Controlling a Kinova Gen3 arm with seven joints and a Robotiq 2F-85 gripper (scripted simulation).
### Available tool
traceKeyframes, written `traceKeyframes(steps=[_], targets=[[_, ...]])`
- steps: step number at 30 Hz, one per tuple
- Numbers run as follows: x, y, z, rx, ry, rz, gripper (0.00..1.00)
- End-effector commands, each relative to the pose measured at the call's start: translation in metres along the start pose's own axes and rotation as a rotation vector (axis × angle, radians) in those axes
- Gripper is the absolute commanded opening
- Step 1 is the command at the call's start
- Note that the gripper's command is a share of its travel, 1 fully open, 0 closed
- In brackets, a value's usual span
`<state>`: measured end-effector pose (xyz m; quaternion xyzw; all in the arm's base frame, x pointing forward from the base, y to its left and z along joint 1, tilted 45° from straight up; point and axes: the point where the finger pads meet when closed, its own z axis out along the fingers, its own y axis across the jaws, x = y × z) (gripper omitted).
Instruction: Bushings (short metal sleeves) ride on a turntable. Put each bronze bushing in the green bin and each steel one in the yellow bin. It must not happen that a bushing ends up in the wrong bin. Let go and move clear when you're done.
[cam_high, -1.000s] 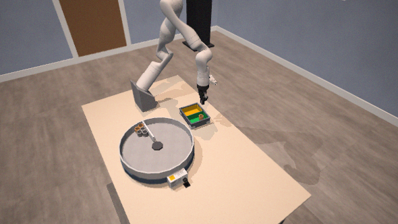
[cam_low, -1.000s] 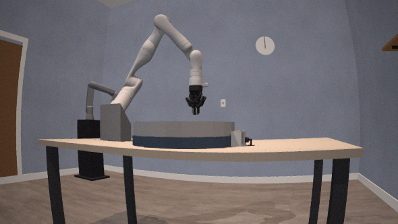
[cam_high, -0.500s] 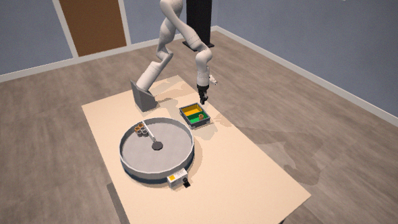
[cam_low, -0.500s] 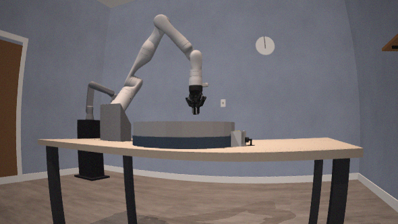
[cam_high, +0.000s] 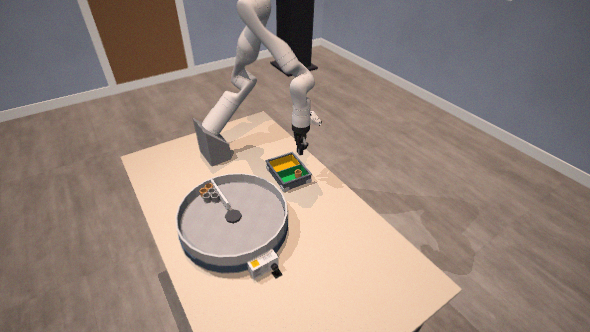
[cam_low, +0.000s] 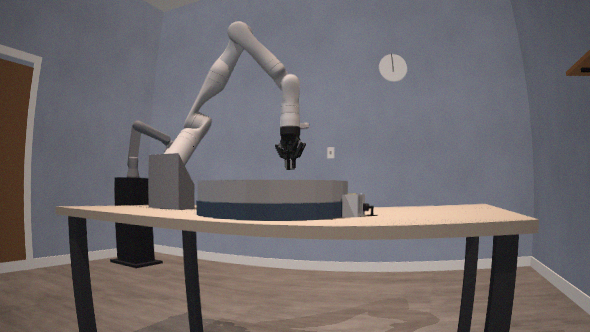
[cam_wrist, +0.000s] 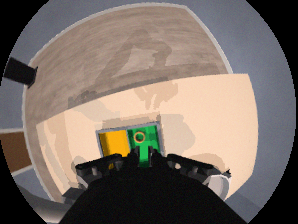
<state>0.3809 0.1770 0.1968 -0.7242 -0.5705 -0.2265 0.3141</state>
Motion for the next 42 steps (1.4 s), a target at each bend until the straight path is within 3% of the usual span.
traceKeyframes(steps=[1, 36, 40, 42], targets=[[0.000, 0.000, 0.000, -0.001, 0.000, 0.000, 0.16], [0.000, 0.000, 0.000, -0.001, 0.000, 0.000, 0.16], [-0.045, 0.010, 0.002, -0.001, 0.000, 0.000, 0.14], [-0.045, 0.010, 0.002, -0.001, 0.000, 0.000, 0.14]])
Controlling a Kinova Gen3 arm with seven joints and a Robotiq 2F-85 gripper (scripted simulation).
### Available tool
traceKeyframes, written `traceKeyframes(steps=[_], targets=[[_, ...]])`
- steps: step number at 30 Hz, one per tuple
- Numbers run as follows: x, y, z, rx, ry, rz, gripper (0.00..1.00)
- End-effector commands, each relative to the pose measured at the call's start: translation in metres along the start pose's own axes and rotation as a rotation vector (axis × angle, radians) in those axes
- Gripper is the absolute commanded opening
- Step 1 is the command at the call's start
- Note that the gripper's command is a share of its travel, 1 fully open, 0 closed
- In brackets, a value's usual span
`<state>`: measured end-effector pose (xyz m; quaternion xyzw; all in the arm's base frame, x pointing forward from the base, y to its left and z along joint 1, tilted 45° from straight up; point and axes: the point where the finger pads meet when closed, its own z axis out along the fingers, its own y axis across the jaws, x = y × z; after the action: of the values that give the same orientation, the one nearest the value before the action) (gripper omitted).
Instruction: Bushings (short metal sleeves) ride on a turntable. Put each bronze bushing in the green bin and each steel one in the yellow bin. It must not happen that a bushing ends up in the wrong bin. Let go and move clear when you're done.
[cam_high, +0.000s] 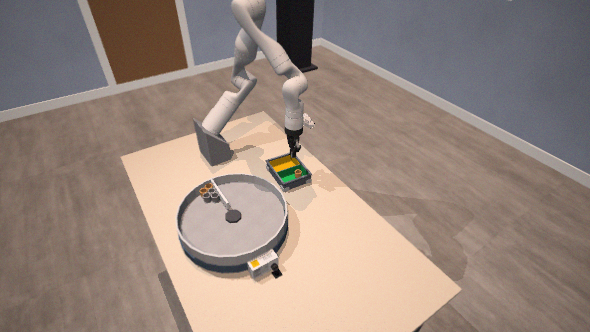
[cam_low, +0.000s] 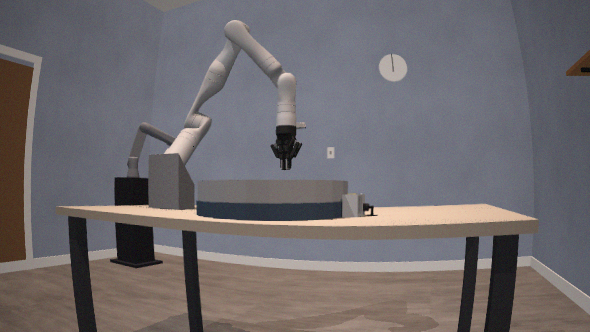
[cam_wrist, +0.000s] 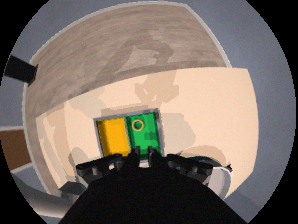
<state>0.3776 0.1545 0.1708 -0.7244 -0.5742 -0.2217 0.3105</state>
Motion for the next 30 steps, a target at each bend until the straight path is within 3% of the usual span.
traceKeyframes(steps=[1, 4, 9, 12, 15, 17, 19, 22, 27, 30], targets=[[-0.022, 0.007, 0.000, -0.003, 0.014, 0.004, 0.14], [-0.022, 0.007, 0.000, -0.003, 0.014, 0.004, 0.14], [-0.077, 0.019, 0.004, -0.003, 0.013, 0.003, 0.14], [-0.077, 0.019, 0.004, -0.003, 0.013, 0.003, 0.14], [-0.111, 0.026, 0.006, -0.004, 0.013, 0.003, 0.14], [-0.111, 0.026, 0.006, -0.004, 0.013, 0.003, 0.14], [-0.133, 0.031, 0.008, -0.004, 0.013, 0.003, 0.14], [-0.133, 0.031, 0.008, -0.004, 0.013, 0.003, 0.14], [-0.189, 0.042, 0.011, -0.004, 0.013, 0.003, 0.14], [-0.189, 0.042, 0.011, -0.004, 0.013, 0.003, 0.14]])
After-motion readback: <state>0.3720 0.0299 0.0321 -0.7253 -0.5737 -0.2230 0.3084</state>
